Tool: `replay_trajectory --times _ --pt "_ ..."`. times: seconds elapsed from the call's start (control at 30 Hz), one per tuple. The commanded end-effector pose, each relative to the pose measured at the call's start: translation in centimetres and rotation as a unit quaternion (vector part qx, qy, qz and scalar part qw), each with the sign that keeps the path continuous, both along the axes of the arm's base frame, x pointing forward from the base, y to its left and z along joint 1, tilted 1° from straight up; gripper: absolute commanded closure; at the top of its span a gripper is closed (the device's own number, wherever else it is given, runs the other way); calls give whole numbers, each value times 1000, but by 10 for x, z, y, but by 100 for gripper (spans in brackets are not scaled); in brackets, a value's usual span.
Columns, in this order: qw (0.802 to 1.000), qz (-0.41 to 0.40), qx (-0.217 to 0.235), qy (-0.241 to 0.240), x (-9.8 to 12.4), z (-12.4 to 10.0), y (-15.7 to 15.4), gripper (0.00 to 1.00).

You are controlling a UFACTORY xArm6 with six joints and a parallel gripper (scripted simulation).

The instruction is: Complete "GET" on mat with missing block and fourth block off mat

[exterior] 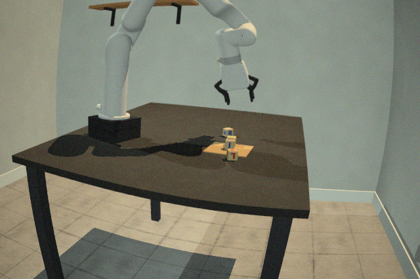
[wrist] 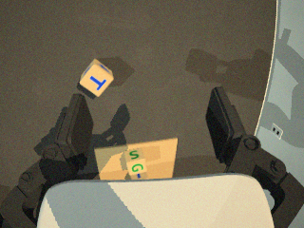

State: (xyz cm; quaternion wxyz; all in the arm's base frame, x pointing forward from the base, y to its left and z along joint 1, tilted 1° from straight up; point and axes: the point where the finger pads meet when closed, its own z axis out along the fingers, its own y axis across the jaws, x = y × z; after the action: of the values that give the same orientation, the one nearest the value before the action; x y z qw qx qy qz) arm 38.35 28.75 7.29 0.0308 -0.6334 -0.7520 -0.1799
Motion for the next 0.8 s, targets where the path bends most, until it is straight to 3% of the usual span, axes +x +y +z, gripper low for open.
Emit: replay_trajectory --times 0.0,0.2,0.4,0.47,0.63,0.77 --pt "998 62 -29 5 -8 1 2 0" --pt "981 173 -81 13 -21 3 -2 0" --pt "951 278 -135 21 -30 8 -10 0" --pt "951 278 -135 21 -30 8 -10 0" --pt "923 344 -173 27 -33 13 -17 0" --pt "921 346 -174 28 -34 13 -17 0"
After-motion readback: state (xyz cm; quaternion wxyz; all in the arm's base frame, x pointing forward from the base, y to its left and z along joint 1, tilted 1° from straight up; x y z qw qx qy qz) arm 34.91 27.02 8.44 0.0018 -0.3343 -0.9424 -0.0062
